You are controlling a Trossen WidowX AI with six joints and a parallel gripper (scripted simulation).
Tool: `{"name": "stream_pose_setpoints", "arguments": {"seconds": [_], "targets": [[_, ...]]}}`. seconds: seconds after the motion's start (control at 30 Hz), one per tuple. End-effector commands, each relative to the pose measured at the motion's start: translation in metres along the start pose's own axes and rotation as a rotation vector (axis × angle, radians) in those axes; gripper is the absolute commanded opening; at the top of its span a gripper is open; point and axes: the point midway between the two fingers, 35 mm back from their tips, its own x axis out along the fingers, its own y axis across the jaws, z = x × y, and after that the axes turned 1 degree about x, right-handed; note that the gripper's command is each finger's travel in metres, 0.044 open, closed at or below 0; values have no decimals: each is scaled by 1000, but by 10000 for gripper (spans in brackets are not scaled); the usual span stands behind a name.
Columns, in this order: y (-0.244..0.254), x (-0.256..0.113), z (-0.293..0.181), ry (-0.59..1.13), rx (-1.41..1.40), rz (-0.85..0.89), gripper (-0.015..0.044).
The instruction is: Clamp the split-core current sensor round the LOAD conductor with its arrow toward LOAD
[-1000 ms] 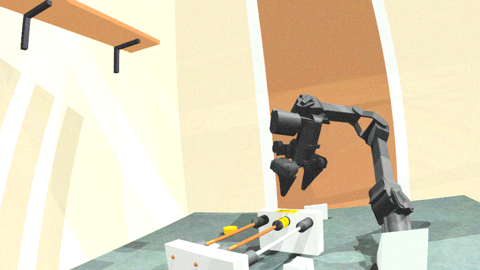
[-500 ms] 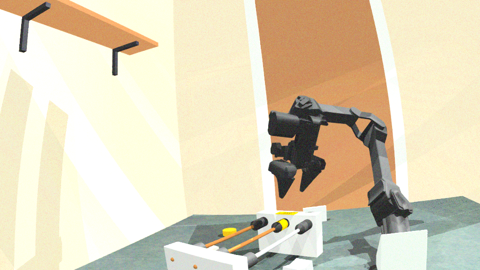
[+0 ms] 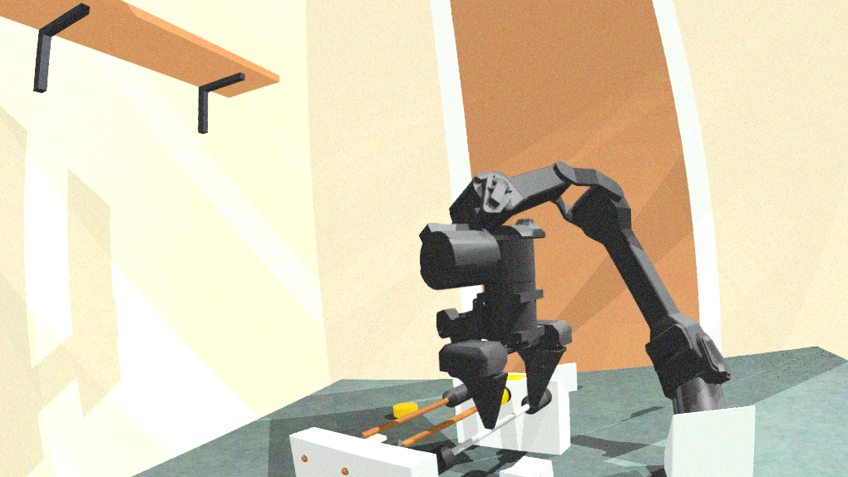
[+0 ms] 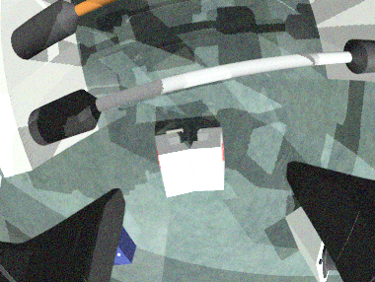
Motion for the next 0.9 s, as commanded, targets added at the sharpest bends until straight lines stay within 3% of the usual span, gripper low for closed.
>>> {"name": "stream_pose_setpoints", "arguments": {"seconds": [0.0,0.87], "targets": [[16,8,-19,44,11,-13,440],[17,45,-20,44,12,-13,440]]}}
